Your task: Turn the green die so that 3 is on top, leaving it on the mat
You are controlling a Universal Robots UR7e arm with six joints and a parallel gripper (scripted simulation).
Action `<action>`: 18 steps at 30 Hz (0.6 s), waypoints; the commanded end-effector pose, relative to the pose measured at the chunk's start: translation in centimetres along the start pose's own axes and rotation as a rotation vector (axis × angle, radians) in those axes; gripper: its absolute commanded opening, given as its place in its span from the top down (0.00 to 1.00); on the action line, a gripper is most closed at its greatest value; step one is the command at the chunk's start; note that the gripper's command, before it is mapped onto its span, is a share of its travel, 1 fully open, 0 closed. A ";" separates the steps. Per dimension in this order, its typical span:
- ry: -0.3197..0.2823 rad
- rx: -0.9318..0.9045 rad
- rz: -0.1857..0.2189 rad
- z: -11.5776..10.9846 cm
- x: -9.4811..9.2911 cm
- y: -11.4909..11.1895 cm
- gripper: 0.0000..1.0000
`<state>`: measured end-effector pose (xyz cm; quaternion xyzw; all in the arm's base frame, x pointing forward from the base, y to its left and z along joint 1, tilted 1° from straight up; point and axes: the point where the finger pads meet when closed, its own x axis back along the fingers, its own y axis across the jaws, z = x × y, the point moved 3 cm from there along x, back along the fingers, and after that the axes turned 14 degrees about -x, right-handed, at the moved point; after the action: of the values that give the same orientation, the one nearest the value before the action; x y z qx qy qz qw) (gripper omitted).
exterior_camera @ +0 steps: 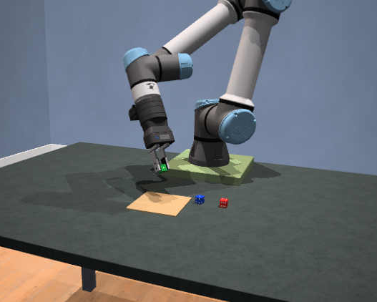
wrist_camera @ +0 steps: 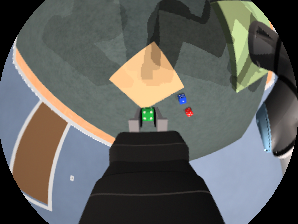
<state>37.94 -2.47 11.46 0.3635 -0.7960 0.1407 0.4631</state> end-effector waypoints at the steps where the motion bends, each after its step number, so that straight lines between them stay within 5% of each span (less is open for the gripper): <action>1: -0.158 0.008 -0.058 0.8 -0.1 -0.1 0.60; 3: -0.158 0.008 -0.058 0.8 -0.1 -0.1 0.60; 11: -0.375 0.006 -0.109 1.6 -0.2 -0.4 0.60; 18: -0.473 0.006 -0.136 2.0 -0.4 -0.4 0.60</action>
<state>37.22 -3.58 10.38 0.4221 -0.8527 0.0406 0.3051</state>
